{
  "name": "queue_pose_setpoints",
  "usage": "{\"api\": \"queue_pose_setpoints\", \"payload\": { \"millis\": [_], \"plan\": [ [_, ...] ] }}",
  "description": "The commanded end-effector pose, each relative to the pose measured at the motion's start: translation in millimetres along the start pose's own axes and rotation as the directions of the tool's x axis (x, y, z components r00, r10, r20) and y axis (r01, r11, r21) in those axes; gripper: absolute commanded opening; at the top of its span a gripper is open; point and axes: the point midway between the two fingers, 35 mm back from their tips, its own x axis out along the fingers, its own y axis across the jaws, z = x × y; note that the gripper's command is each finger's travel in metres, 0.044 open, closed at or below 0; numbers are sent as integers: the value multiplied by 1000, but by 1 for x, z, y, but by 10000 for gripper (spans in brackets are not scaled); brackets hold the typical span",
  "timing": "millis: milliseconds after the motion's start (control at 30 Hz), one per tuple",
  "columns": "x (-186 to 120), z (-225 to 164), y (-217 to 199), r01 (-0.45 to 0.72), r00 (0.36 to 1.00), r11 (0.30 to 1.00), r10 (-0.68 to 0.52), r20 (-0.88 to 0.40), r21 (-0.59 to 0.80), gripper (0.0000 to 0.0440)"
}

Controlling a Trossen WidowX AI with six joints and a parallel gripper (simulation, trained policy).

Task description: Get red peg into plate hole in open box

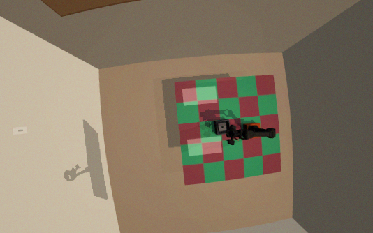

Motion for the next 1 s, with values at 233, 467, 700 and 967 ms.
{"api": "queue_pose_setpoints", "payload": {
  "millis": [233, 467, 700, 967],
  "plan": [
    [7, -79, 2, 181, 979, 948, -149, -136, 264, 440],
    [15, -133, -6, 331, 940, 855, -262, -217, 399, 440],
    [28, -176, -18, 452, 892, 751, -362, -272, 482, 440],
    [53, -210, -33, 530, 847, 652, -441, -297, 542, 440]
  ]
}}
